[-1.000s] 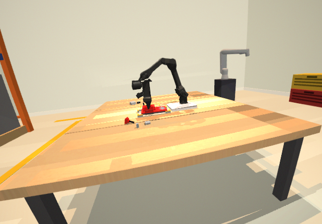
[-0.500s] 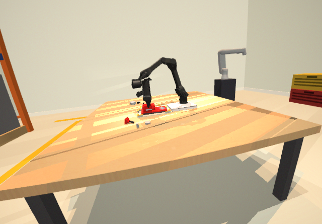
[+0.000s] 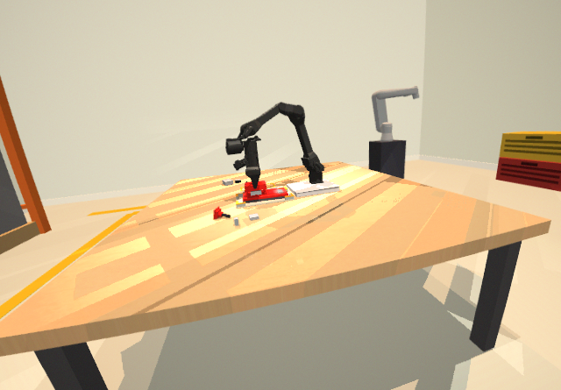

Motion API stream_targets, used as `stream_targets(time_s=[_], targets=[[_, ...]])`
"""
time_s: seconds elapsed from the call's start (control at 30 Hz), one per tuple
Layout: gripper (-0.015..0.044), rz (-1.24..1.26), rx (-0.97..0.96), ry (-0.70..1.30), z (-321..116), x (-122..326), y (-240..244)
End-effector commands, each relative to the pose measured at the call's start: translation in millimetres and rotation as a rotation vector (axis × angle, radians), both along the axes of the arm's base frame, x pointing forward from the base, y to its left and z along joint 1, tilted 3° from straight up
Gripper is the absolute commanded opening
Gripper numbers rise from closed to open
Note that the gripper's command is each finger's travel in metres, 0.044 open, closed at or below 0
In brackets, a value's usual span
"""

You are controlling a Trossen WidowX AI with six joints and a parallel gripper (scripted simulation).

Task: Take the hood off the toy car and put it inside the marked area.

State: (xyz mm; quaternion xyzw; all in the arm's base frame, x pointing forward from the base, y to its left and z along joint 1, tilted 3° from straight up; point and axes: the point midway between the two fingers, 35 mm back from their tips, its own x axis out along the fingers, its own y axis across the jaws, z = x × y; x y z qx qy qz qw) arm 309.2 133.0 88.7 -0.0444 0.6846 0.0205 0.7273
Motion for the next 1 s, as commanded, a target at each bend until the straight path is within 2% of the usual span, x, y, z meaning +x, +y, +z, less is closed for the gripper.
stream_targets(time_s=[0.0, 0.3, 0.47, 0.97], targets=[[0.0, -0.004, 0.003, -0.006, 7, 1, 1], [0.0, -0.004, 0.003, -0.006, 45, -1, 2], [0.0, -0.006, 0.0, -0.001, 39, 0, -2], [0.0, -0.064, -0.002, -0.009, 44, 17, -74]])
